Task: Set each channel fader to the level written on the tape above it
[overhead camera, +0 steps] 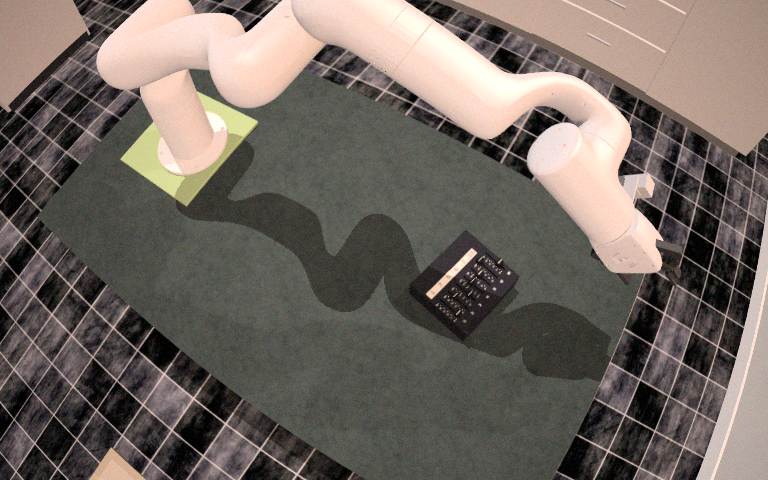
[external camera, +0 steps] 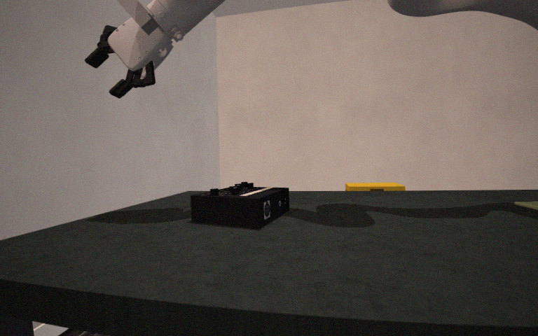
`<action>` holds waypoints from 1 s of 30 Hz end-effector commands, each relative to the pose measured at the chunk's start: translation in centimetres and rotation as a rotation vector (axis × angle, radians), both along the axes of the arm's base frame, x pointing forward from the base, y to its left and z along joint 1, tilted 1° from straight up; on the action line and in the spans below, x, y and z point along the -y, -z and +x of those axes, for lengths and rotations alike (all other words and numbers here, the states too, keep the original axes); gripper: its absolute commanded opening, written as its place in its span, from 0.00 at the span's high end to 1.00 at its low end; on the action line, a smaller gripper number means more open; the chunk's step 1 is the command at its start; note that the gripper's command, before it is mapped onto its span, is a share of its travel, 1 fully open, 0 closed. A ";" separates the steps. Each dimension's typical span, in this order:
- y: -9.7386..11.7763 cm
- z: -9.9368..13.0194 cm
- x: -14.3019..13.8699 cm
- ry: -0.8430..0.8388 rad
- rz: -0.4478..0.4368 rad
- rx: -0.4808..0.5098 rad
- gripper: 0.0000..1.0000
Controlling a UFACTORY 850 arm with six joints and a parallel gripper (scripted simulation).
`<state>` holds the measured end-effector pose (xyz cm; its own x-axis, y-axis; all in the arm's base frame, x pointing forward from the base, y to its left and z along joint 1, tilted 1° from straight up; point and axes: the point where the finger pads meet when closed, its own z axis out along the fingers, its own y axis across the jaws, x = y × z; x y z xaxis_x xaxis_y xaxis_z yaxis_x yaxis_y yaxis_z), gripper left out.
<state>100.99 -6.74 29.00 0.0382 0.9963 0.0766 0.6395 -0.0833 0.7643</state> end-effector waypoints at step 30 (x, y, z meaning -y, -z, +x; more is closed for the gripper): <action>8.3 -15.5 0.8 0.021 0.020 -0.540 0.00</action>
<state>91.55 -7.15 22.43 0.0735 0.9943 0.0777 0.8783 -0.1014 0.4673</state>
